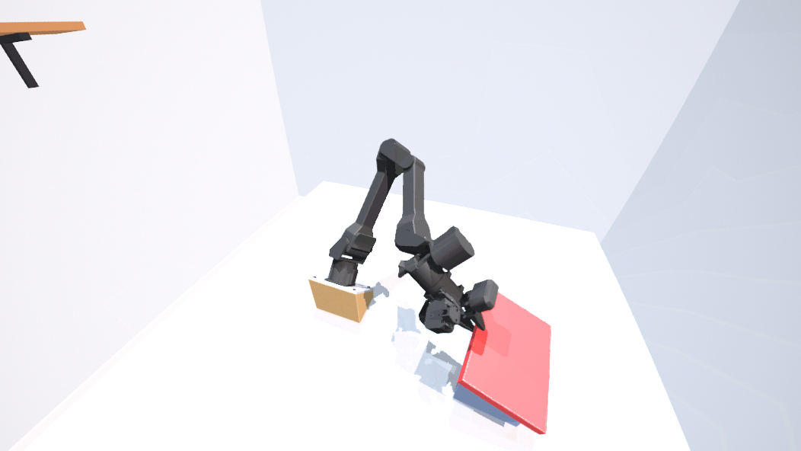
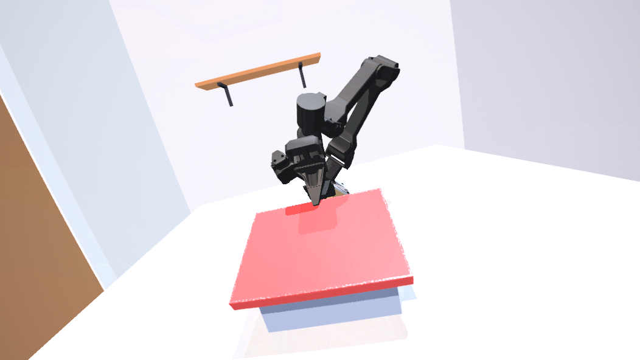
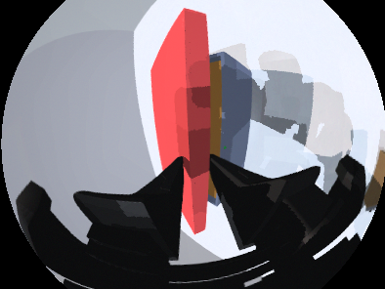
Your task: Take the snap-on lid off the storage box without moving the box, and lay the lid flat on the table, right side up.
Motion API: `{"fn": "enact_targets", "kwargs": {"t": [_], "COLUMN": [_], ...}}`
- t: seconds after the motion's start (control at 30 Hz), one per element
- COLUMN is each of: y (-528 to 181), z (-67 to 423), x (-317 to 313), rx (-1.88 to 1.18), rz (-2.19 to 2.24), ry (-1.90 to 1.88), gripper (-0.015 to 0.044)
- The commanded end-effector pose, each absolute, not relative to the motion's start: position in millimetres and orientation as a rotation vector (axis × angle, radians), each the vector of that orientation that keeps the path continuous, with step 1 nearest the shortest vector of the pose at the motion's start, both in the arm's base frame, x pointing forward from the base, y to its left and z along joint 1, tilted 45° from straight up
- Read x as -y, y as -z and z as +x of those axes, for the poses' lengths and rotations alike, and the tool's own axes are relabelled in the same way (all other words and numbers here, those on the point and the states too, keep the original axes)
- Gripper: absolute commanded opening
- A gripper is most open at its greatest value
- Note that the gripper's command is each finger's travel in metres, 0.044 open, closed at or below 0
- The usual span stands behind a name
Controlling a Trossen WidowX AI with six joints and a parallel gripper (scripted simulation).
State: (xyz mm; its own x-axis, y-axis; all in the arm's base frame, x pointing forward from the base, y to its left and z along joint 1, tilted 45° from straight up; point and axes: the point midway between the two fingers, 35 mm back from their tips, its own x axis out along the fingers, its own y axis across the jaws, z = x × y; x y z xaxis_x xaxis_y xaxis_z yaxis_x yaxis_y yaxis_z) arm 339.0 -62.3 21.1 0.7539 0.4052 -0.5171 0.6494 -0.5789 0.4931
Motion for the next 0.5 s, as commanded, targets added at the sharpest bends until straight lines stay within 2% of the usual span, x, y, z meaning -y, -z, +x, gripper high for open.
{"fn": "enact_targets", "kwargs": {"t": [0.0, 0.47], "y": [-26.9, -39.4], "z": [342.1, 352.0], "x": [67.5, 81.0], "rx": [-0.782, -0.782], "rz": [2.260, 2.260], "ry": [0.451, 0.451], "gripper": [0.0000, 0.0000]}}
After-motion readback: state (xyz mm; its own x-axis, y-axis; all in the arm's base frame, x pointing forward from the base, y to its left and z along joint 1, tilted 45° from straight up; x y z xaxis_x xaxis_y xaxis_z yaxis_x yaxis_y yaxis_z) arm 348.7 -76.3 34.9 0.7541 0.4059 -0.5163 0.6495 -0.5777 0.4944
